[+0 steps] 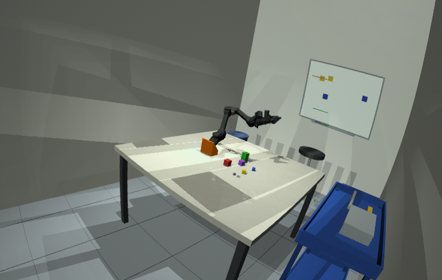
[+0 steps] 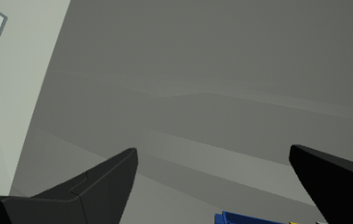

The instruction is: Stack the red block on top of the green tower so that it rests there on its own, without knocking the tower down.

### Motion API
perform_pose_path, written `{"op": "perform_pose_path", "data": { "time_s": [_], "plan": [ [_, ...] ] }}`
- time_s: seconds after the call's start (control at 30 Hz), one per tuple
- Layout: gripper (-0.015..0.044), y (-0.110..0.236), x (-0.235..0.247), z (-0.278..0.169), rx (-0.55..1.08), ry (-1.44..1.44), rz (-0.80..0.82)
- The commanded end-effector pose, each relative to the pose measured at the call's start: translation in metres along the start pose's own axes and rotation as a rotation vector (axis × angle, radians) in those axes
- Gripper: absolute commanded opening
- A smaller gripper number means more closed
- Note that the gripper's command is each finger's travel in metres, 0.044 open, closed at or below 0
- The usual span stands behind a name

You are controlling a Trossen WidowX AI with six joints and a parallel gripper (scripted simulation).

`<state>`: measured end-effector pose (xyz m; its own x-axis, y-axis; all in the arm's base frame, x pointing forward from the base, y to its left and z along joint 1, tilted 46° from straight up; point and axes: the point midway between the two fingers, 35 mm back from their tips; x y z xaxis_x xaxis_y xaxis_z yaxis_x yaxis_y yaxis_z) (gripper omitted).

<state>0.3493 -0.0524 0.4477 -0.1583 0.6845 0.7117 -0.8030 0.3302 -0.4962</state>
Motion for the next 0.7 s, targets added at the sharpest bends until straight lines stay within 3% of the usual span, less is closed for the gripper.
{"op": "perform_pose_path", "data": {
  "time_s": [0.0, 0.3, 0.67],
  "plan": [
    [0.0440, -0.011, -0.046, -0.030, 0.149, 0.205, -0.111],
    [0.0440, 0.015, -0.197, -0.094, 0.675, 0.614, -0.397],
    [0.0440, 0.133, -0.331, -0.118, 1.403, 0.678, -0.591]
  ]
}}
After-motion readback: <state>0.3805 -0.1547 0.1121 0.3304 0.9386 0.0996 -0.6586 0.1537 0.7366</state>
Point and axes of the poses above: the point midway between the two fingers, 35 mm back from their tips, its own y axis back along the fingers, its own x axis across the jaws, z = x × y, and after that the axes turned 13 degrees about -y, right-handed
